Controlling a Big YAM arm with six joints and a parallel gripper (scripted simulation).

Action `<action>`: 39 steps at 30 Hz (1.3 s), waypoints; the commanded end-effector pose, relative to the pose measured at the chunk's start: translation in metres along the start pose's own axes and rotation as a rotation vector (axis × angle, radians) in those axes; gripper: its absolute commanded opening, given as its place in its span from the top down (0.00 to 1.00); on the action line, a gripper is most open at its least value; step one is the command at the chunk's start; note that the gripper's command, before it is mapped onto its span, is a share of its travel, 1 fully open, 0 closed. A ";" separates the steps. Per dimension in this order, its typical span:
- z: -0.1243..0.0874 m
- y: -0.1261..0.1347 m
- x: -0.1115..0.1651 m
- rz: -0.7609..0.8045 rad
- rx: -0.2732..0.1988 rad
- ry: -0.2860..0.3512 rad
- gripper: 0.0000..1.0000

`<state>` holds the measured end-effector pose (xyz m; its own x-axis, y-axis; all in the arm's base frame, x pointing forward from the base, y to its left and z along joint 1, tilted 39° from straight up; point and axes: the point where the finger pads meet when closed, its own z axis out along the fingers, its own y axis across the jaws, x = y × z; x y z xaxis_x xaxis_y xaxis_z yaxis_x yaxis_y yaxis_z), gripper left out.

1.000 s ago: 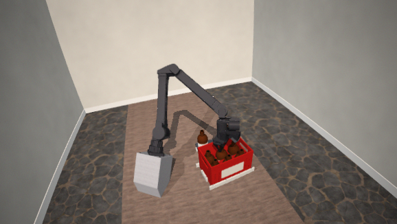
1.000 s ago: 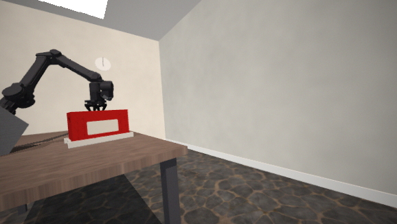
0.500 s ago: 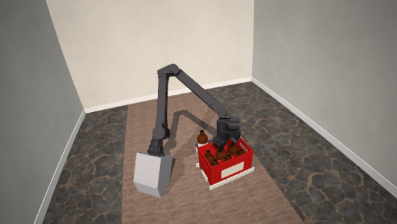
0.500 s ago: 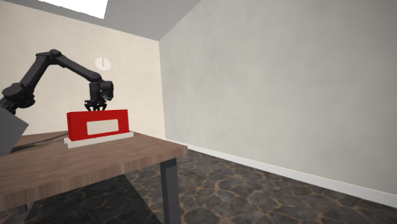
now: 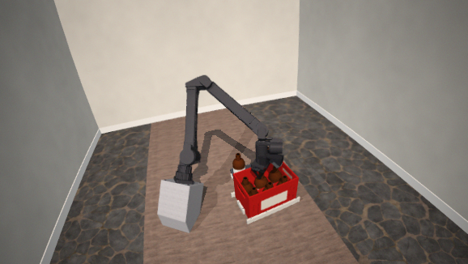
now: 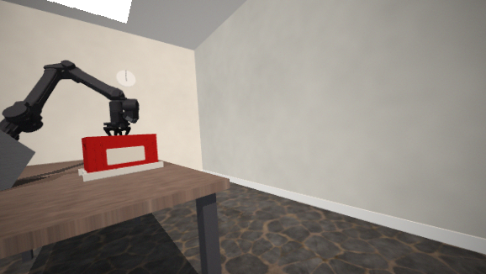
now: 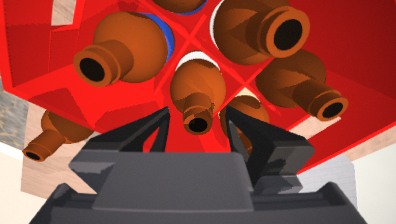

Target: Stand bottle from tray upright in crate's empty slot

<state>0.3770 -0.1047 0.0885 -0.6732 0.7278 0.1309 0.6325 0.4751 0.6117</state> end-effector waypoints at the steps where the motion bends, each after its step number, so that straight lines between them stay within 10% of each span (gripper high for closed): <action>1: 0.003 0.004 -0.003 -0.004 -0.002 -0.007 0.39; 39: -0.024 0.012 -0.016 -0.025 -0.015 -0.049 0.39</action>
<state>0.3762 -0.1042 0.0885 -0.6732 0.7271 0.1344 0.6342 0.4743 0.6105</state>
